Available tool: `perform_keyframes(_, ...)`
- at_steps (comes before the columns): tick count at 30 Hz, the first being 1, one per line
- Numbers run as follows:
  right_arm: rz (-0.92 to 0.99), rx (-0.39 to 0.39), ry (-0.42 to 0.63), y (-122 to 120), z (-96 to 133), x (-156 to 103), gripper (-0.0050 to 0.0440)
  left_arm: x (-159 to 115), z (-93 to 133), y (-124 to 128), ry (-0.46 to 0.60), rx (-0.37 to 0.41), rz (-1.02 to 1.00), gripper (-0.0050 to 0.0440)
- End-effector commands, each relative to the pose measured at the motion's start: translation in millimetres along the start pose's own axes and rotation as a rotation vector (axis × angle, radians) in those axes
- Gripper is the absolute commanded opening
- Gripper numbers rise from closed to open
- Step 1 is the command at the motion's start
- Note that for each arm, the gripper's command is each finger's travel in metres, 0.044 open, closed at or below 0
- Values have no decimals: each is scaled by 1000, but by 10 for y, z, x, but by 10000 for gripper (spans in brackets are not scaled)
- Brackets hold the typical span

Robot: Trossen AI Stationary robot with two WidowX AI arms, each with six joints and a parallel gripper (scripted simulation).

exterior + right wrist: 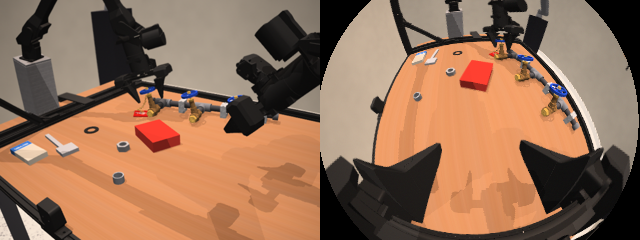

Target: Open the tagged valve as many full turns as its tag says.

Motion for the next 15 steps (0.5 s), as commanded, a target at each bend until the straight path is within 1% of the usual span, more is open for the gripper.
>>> perform_keyframes(1, 0, 0, 0, 0, 0, 0, 400, 1, 0, -1, 2, -1, -37, 400)
perform_keyframes(2, 0, 0, 0, 0, 0, 0, 400, 1, 0, -1, 2, -1, -37, 400)
perform_keyframes(13, 0, 0, 0, 0, 0, 0, 400, 1, 0, -1, 2, -1, -37, 136)
perform_keyframes(15, 0, 0, 0, 0, 0, 0, 400, 1, 0, -1, 2, -1, -37, 136)
Point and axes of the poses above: on each arm, the point midway between the two fingers, 35 mm back from their tips, its own z axis back along the fingers, its own y axis across the jaws, x = y × z, the point moved 9 cm from there along z, back along the fingers, and after that the axes turned 6 degrees about z, right-handed, at the moved point
